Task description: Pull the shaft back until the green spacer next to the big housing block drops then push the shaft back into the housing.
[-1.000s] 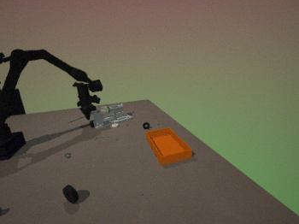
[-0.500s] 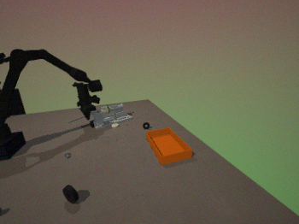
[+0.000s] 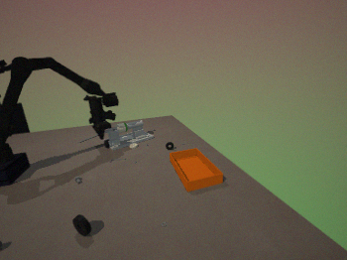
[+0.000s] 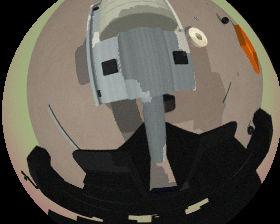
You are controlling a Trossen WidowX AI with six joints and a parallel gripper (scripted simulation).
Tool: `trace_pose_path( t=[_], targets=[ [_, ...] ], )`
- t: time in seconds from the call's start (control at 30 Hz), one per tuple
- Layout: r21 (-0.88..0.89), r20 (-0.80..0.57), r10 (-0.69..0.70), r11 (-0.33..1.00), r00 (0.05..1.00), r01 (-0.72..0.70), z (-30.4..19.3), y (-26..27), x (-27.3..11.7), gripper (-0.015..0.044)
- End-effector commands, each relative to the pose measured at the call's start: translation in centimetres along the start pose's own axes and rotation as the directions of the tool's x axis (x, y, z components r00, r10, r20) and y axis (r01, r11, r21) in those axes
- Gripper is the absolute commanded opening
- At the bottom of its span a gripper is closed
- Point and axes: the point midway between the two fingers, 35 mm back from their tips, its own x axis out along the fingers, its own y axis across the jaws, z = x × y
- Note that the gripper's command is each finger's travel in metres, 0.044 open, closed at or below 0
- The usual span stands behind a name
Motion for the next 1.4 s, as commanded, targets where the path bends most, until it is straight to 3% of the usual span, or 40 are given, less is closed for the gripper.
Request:
trace_pose_path(
  t=[0.0,1.37],
  targets=[
    [-0.002,-0.002,-0.002,1.000,1.000,0.002,-0.10,-0.03,-0.02,0.0000],
    [-0.002,-0.002,-0.002,1.000,1.000,0.002,-0.47,-0.03,-0.01,0.0000]
  ],
)
